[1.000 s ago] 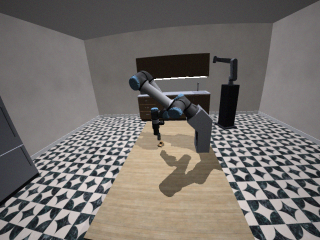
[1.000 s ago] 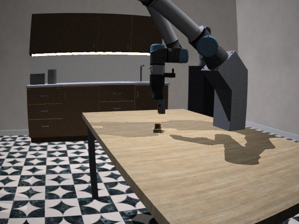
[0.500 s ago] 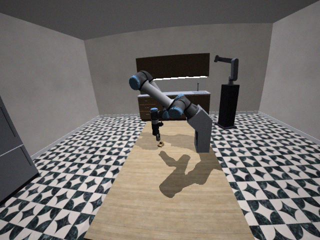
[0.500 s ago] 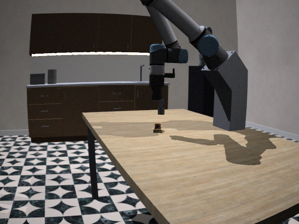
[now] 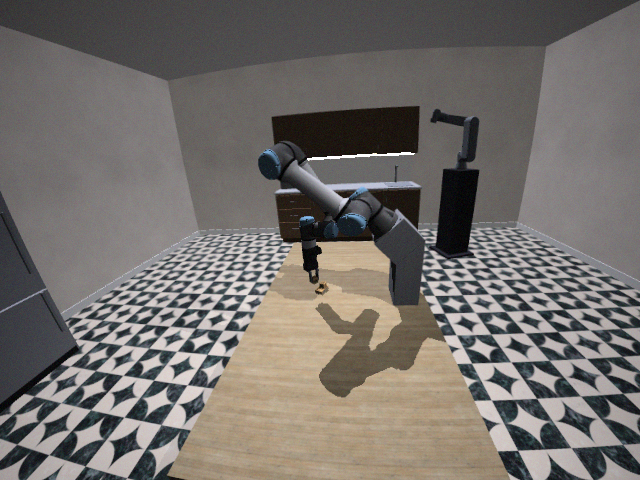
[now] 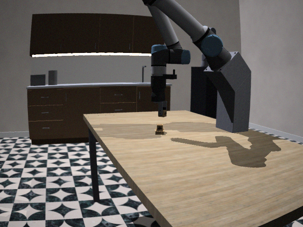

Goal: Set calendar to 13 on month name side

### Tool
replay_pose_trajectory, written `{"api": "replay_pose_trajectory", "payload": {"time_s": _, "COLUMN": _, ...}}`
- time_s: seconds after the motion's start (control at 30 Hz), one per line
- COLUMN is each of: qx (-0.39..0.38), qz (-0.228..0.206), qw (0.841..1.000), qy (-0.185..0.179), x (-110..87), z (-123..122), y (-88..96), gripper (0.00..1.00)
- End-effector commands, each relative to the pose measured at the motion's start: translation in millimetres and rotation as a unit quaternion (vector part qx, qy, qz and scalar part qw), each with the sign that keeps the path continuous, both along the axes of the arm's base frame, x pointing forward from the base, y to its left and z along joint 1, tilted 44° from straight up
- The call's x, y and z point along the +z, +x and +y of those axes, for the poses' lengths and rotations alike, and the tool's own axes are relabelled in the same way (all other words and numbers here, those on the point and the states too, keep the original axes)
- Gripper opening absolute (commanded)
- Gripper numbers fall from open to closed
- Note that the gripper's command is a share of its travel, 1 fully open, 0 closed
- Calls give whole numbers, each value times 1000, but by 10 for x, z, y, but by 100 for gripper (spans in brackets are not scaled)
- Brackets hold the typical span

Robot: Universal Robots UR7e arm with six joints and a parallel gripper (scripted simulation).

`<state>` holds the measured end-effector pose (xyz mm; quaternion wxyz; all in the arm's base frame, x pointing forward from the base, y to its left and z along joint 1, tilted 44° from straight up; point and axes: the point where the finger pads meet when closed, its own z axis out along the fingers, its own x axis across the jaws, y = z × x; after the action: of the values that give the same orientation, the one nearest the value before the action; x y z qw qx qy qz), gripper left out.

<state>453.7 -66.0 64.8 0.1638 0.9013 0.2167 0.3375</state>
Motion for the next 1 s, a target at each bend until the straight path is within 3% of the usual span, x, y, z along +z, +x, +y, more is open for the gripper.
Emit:
{"api": "replay_pose_trajectory", "payload": {"time_s": 0.0, "qx": -47, "qz": -10, "qw": 998, "qy": 45, "x": 30, "z": 31, "y": 41, "gripper": 60}}
{"api": "replay_pose_trajectory", "payload": {"time_s": 0.4, "qx": -148, "qz": -32, "qw": 978, "qy": 140, "x": 95, "z": 85, "y": 131, "gripper": 60}}
{"api": "replay_pose_trajectory", "payload": {"time_s": 0.97, "qx": -197, "qz": -42, "qw": 962, "qy": 186, "x": 129, "z": 106, "y": 175, "gripper": 60}}
